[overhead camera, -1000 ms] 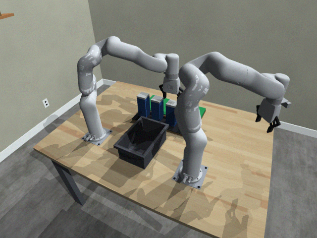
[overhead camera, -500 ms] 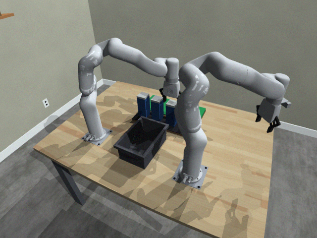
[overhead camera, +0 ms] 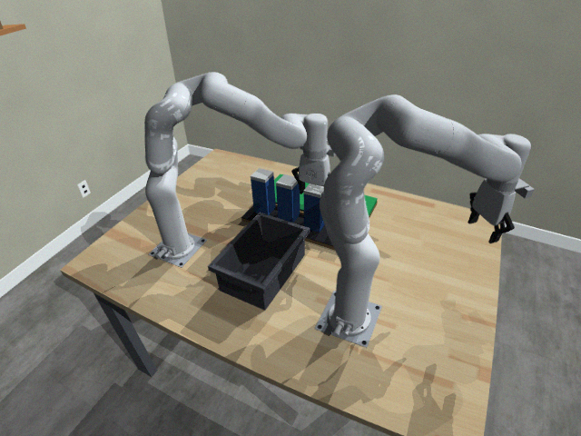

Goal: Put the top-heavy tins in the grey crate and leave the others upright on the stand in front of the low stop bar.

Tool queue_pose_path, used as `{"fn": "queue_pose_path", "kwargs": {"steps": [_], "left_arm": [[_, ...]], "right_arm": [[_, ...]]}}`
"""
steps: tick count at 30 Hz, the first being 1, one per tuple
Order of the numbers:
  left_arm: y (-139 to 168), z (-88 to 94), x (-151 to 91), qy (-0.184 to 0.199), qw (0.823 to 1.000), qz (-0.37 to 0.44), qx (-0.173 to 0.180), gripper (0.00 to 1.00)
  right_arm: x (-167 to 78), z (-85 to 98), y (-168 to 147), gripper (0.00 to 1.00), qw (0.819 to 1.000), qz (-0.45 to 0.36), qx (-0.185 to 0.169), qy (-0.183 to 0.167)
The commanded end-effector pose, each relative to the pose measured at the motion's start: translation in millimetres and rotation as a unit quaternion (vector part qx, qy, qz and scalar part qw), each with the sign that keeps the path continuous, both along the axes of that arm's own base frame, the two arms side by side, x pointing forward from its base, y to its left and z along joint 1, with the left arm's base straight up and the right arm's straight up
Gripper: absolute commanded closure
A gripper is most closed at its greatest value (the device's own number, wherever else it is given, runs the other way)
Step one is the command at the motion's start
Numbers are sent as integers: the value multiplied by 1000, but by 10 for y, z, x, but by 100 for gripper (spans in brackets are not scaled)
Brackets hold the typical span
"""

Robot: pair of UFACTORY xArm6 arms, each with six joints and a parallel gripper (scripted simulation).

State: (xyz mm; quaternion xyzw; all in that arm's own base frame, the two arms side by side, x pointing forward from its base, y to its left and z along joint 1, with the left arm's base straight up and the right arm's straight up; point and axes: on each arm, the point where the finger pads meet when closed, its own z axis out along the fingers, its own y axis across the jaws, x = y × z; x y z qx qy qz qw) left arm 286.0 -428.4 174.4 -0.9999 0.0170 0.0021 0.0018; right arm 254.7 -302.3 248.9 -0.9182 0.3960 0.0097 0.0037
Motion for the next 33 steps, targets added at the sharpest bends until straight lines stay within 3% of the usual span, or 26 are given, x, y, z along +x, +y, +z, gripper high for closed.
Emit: {"fn": "queue_pose_path", "kwargs": {"steps": [1,24,25,33], "left_arm": [[-13,-64,8,-2,1000,0,-2,0],[-14,-82,9,-1,1000,-1,-2,0],[-14,-81,9,-1,1000,-1,-2,100],[-14,-81,9,-1,1000,-1,-2,100]], "right_arm": [[6,15,-7,0,1000,0,-2,-1],[6,15,-7,0,1000,0,-2,-1],[6,15,-7,0,1000,0,-2,-1],[6,15,-7,0,1000,0,-2,-1]]}}
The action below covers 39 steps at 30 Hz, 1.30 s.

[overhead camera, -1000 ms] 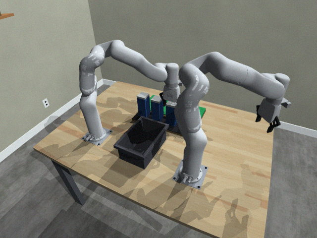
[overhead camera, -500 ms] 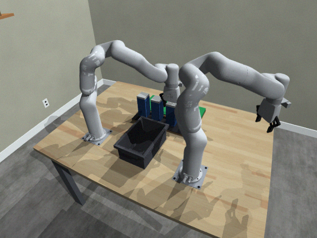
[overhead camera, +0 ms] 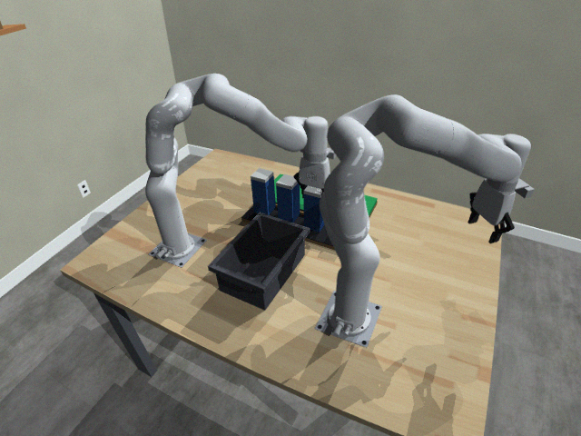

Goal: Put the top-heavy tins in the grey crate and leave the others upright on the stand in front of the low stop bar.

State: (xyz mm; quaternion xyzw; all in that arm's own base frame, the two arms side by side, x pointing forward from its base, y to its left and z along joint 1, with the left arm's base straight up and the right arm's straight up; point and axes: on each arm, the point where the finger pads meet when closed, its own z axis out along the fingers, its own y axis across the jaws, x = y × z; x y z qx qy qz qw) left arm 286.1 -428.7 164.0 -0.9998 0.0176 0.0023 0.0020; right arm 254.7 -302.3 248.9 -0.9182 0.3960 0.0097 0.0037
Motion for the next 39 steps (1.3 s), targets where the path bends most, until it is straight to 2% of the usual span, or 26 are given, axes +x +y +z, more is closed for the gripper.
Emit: {"fn": "queue_pose_path", "kwargs": {"steps": [1,25,26,39], "left_arm": [[-12,23,8,-2,1000,0,-2,100],[-12,23,8,-2,1000,0,-2,100],[-12,23,8,-2,1000,0,-2,0],[-12,23,8,-2,1000,0,-2,0]], "right_arm": [[6,15,-7,0,1000,0,-2,-1],[6,15,-7,0,1000,0,-2,-1],[6,15,-7,0,1000,0,-2,-1],[6,15,-7,0,1000,0,-2,-1]]}}
